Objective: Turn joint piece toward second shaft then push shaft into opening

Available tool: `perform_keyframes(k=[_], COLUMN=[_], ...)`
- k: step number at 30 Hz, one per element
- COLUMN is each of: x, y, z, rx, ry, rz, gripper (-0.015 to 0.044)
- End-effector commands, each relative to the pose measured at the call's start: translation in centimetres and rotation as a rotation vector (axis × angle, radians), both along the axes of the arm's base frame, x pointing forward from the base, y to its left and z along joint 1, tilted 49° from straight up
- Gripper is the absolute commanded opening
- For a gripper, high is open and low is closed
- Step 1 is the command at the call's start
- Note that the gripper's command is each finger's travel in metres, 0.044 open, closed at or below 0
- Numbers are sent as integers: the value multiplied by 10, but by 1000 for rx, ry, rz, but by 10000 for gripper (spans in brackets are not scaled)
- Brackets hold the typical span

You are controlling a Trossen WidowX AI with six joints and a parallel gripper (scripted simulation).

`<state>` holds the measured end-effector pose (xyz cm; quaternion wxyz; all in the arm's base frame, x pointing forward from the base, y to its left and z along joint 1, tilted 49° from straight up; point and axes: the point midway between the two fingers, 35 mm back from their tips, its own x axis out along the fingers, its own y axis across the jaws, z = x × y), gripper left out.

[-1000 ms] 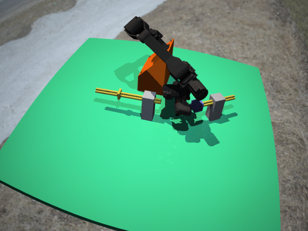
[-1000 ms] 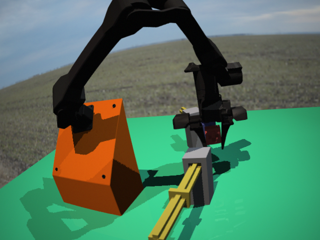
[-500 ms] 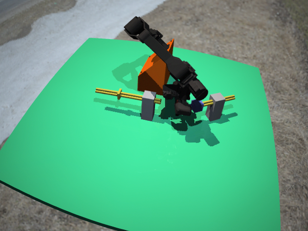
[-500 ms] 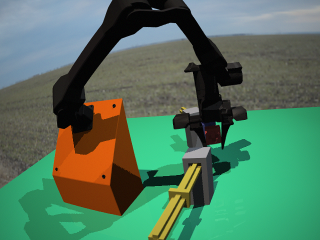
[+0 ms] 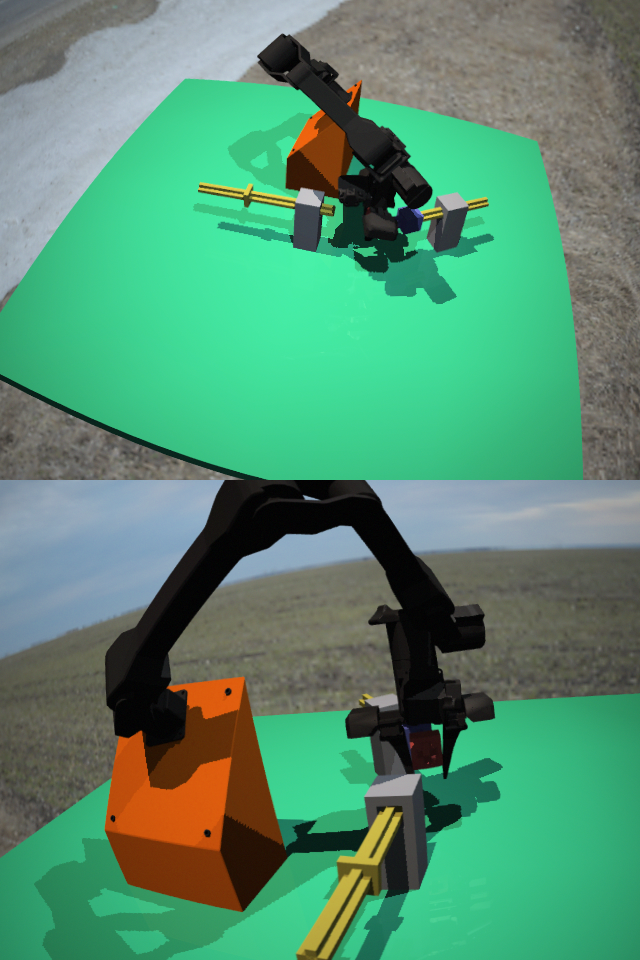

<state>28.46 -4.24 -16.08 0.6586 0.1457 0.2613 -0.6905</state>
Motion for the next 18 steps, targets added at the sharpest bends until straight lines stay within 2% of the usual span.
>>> perform_keyframes(k=[1,8,10,15,18], x=[0,0,0,0,0], y=[-1,-1,0,0,0], z=[-1,-1,0,0,0], rx=[-4,-4,0,0,0], ry=[2,2,0,0,0], rz=[2,2,0,0,0], gripper=[182,182,147,147,68])
